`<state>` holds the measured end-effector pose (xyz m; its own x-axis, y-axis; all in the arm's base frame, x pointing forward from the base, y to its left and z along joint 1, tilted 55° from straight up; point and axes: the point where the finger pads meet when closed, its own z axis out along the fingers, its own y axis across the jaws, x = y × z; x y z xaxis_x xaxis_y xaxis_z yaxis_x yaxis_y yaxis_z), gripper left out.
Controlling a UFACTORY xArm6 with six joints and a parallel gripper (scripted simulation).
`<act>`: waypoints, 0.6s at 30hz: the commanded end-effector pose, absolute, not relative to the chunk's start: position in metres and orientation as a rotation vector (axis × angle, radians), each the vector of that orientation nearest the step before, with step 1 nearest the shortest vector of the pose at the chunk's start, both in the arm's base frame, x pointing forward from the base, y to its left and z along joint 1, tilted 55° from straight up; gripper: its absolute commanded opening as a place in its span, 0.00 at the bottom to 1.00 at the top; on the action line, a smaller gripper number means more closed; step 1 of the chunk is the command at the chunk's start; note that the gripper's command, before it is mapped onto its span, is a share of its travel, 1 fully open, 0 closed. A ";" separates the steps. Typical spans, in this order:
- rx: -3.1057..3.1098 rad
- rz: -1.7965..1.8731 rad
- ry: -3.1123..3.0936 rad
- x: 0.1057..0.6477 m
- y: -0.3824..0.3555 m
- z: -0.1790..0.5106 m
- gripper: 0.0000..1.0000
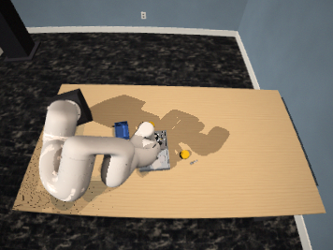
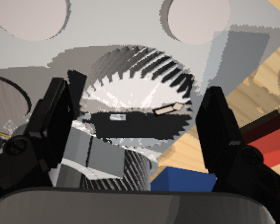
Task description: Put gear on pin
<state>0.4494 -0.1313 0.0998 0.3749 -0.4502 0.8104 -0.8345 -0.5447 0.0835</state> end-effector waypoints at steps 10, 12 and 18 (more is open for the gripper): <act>2.153 1.048 -1.106 0.452 -0.135 0.097 0.93; 2.153 1.048 -1.106 0.452 -0.135 0.097 0.93; 2.153 1.048 -1.106 0.452 -0.135 0.097 0.93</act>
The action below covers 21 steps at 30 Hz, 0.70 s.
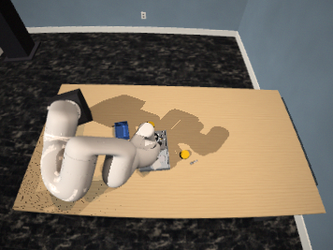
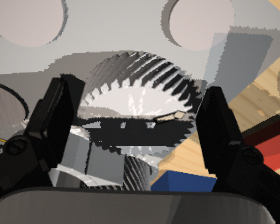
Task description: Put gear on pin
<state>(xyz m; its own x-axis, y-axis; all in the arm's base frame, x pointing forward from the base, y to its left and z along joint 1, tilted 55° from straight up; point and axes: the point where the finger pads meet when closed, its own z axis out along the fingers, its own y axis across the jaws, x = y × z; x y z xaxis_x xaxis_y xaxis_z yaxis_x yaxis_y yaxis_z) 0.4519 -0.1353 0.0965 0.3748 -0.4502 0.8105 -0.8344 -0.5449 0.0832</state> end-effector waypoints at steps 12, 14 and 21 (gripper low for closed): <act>2.153 1.048 -1.106 0.452 -0.135 0.097 0.00; 2.153 1.048 -1.106 0.452 -0.135 0.097 0.00; 2.153 1.048 -1.106 0.452 -0.135 0.097 0.00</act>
